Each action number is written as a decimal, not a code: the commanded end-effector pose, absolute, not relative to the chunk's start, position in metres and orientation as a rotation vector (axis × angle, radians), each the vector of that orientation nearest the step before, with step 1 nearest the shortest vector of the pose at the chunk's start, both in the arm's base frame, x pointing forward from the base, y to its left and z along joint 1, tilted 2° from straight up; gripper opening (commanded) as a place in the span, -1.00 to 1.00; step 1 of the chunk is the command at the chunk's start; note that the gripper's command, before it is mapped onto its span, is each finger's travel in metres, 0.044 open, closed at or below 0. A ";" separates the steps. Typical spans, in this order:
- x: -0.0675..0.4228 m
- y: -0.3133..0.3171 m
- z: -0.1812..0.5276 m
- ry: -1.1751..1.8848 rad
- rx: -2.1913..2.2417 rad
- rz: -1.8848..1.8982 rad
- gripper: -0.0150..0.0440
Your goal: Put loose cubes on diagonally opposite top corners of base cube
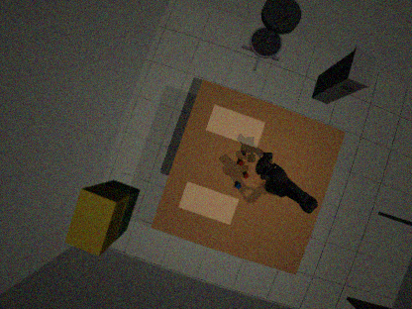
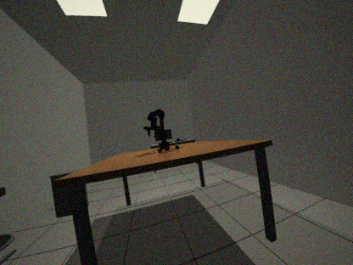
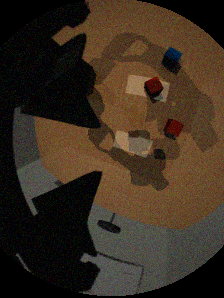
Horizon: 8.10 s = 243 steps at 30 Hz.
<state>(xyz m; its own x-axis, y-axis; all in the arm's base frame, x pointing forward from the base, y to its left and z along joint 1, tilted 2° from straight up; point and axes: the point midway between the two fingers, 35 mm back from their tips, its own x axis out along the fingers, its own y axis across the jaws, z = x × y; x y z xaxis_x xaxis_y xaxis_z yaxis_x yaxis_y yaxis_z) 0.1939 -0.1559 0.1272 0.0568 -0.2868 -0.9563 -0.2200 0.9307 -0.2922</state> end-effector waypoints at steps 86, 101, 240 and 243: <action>0.264 -0.037 0.046 1.462 -0.525 0.462 -0.14; 0.256 -0.035 0.093 1.462 -0.525 0.462 -0.14; 0.324 -0.116 0.104 1.499 0.115 -0.152 0.41; 0.323 -0.122 0.106 1.498 0.128 -0.165 0.41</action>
